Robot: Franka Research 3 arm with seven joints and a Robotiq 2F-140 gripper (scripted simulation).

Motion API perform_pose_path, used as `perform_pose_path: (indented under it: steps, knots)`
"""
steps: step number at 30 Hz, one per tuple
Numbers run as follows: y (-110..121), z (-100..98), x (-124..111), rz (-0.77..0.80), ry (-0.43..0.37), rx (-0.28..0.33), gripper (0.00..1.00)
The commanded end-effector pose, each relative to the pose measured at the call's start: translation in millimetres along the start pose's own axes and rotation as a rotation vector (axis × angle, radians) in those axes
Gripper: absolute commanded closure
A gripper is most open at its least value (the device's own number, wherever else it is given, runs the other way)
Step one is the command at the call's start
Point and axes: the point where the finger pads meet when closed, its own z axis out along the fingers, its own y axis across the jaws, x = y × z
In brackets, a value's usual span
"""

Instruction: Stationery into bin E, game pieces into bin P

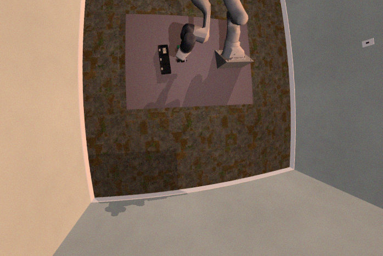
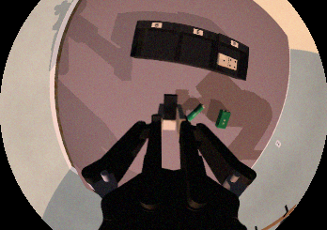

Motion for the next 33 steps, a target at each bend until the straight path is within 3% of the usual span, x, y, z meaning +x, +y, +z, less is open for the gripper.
perform_pose_path:
  steps: [1, 28, 33]
  knots:
    - [1, -1.5, 0, -0.007, -0.002, -0.002, 0.89]
    - [1, -9.1, -1, -0.007, -0.002, -0.002, 0.89]
    - [12, -9.0, 27, -0.007, -0.002, -0.002, 0.89]
